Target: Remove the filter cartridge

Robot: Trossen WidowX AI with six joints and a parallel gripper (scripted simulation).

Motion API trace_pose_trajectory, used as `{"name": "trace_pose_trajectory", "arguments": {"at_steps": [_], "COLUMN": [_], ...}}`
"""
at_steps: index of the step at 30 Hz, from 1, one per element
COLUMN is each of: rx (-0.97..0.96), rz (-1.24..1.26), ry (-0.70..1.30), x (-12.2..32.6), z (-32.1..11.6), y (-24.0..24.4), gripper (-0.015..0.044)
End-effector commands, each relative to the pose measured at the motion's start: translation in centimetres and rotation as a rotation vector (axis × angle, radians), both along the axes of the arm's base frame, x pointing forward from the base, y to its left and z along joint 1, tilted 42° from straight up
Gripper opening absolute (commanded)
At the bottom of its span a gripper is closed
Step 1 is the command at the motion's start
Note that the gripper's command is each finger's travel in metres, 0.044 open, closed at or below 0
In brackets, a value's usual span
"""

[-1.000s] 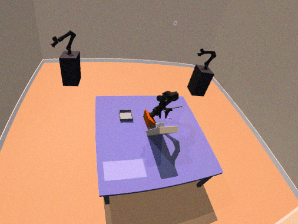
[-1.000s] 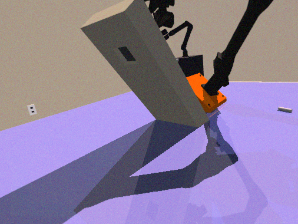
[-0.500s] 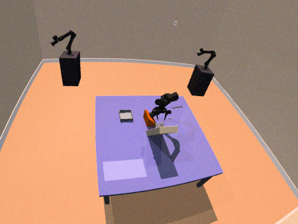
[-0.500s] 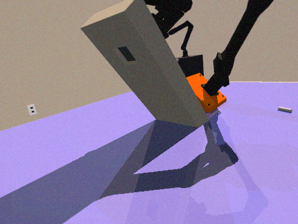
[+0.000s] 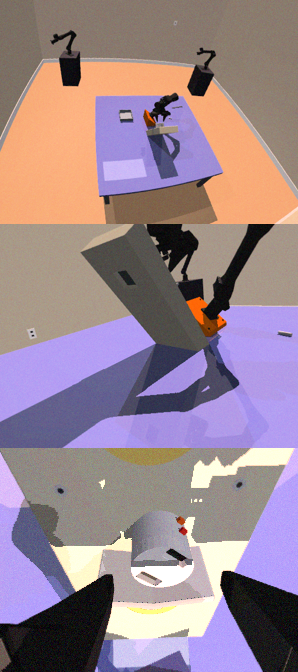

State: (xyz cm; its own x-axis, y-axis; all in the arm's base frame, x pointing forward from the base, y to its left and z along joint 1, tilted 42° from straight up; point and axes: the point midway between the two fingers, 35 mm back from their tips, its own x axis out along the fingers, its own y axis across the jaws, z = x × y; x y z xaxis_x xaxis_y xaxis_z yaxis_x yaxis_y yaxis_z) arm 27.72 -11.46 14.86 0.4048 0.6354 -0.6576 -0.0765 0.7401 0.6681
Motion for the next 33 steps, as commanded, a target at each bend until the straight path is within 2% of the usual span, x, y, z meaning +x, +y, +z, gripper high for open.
{"name": "trace_pose_trajectory", "arguments": {"at_steps": [1, 25, 27, 33], "rx": [-0.006, -0.004, -0.01, -0.01], "rz": [0.01, 0.01, 0.011, 0.011], "ry": [0.001, -0.002, 0.0, 0.0], "x": [0.2, 1.6, 1.5, 1.5], "z": [-0.5, -2.9, -2.7, -2.7], "y": [0.5, 2.9, 2.5, 2.5], "gripper": [0.0305, 0.0305, 0.0252, 0.0212]}}
